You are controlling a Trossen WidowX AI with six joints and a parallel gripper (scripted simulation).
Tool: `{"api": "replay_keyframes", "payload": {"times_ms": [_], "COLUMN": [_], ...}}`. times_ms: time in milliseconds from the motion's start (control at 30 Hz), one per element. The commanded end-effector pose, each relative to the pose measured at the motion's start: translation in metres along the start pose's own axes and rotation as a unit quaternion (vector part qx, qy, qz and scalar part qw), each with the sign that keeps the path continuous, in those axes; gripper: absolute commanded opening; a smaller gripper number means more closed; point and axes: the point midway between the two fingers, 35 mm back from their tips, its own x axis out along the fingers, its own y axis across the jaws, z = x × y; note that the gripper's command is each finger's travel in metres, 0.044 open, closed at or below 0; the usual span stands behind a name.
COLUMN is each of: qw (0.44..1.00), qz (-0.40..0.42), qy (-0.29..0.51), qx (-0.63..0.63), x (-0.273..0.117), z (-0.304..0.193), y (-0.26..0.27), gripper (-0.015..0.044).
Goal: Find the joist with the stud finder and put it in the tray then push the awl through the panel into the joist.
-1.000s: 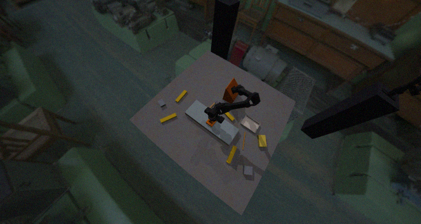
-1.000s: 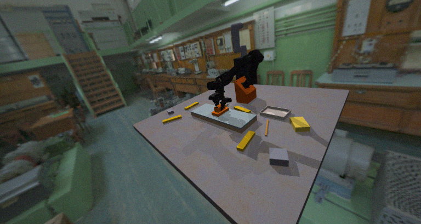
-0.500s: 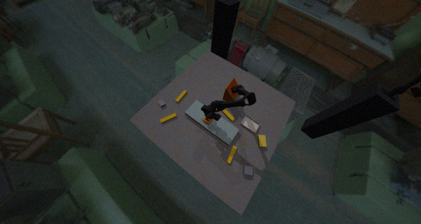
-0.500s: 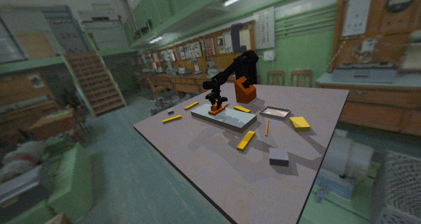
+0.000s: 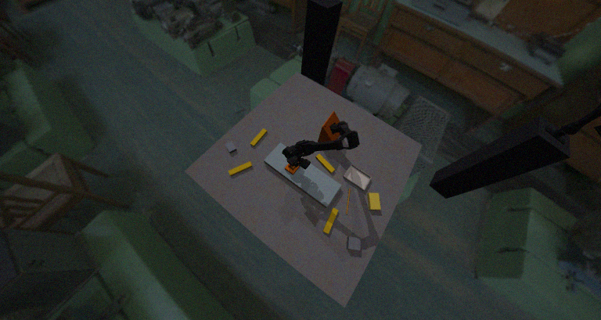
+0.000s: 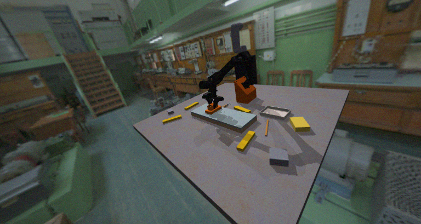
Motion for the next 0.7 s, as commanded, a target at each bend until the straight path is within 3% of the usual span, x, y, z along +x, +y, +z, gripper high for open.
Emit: {"api": "replay_keyframes", "payload": {"times_ms": [0, 667], "qw": [1.000, 1.000], "qz": [-0.002, -0.004], "qy": [0.000, 0.000], "qx": [0.000, -0.001], "x": [0.000, -0.002], "z": [0.000, 0.000], "y": [-0.014, -0.066], "gripper": [0.0000, 0.0000]}}
